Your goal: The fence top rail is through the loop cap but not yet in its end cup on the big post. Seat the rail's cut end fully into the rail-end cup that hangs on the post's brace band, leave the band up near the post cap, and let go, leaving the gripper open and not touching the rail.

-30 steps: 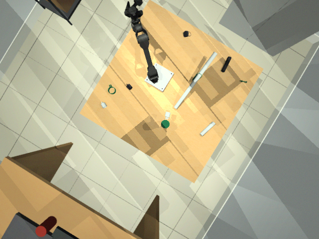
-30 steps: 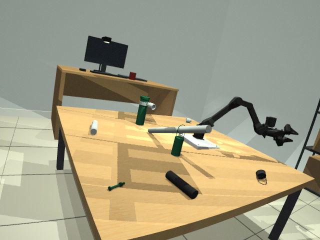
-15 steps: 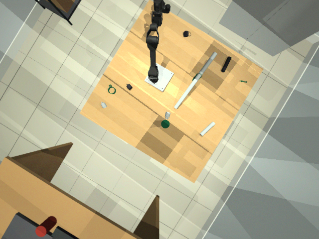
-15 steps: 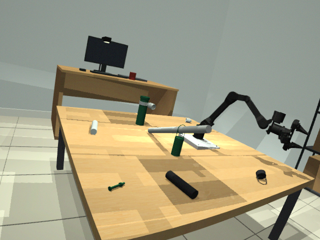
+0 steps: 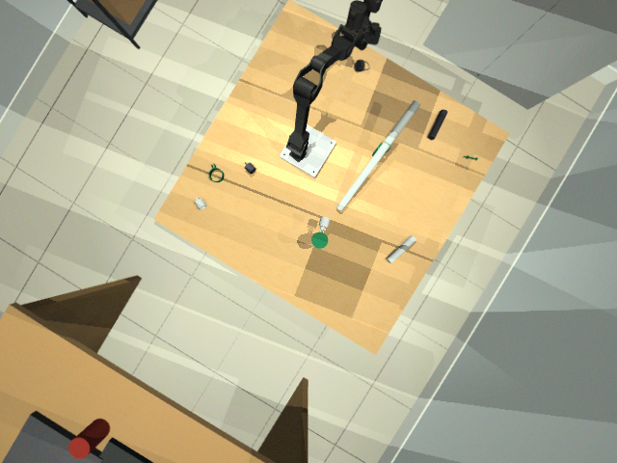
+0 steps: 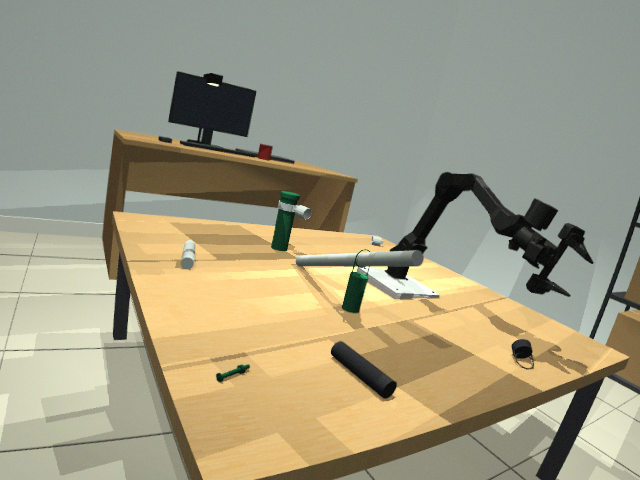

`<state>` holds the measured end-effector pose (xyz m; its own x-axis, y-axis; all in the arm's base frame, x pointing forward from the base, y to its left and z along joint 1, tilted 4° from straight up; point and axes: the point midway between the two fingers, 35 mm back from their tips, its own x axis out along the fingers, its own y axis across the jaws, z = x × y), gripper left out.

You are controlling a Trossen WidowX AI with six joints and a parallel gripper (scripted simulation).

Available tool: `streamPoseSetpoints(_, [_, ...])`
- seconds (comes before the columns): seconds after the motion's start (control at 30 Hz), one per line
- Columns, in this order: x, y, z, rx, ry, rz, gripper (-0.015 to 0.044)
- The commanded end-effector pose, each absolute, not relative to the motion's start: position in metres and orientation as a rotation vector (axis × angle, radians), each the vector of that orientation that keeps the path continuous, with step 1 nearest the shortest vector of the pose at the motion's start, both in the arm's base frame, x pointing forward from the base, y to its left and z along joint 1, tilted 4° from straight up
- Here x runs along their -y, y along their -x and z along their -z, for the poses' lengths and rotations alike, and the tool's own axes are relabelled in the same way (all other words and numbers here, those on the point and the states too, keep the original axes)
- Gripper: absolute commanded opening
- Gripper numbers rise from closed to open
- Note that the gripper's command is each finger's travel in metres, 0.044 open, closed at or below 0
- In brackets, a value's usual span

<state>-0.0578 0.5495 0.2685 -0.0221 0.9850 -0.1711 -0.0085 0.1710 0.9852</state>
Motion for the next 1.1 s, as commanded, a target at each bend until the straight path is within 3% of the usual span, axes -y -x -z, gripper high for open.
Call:
streamPoseSetpoints(0.0, [-0.542, -0.016, -0.274, -1.167, -1.004, -1.032, 0.0440])
streamPoseSetpoints(0.53, [-0.421, -0.259, -0.279, -0.787, -0.684, -0.692, 0.0440])
streamPoseSetpoints(0.87, [-0.291, -0.348, -0.264, -0.757, -0.418, -0.429, 0.0440])
streamPoseSetpoints(1.07, [-0.190, -0.372, -0.253, -0.815, -0.257, -0.263, 0.0440])
